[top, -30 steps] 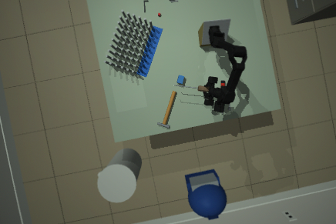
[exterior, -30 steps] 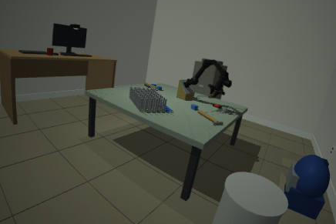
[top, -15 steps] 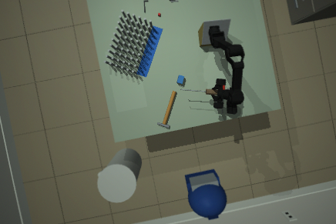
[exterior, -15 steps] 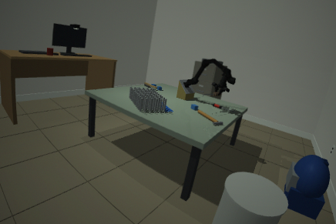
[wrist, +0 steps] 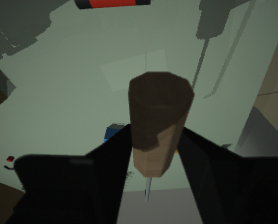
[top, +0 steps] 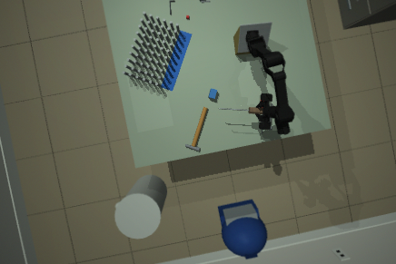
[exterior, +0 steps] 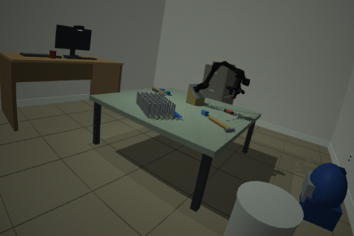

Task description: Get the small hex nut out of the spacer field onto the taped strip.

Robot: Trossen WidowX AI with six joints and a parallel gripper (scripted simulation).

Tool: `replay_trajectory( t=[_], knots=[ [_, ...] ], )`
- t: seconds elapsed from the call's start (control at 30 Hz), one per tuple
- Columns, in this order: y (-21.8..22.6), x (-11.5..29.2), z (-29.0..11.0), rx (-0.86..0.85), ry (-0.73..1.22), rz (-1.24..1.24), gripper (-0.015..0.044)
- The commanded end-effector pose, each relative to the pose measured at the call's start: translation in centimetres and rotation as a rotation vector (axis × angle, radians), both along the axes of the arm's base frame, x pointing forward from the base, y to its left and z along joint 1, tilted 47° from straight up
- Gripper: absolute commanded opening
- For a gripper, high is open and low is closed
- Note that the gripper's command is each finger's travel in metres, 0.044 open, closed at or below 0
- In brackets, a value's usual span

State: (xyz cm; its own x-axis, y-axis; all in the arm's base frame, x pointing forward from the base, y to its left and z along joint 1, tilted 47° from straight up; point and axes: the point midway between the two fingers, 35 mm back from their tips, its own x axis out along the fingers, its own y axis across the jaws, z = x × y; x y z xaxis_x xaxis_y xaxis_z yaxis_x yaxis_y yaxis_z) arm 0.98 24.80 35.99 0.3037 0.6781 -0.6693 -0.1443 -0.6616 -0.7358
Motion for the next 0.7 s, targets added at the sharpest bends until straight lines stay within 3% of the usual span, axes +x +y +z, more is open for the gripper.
replay_trajectory(
  t=[0.0, 0.67],
  knots=[
    [0.2, 0.0, 0.1, 0.009, -0.002, -0.007, 0.0],
    [2.4, -0.3, -1.2, 0.009, -0.002, -0.007, 0.0]
  ],
)
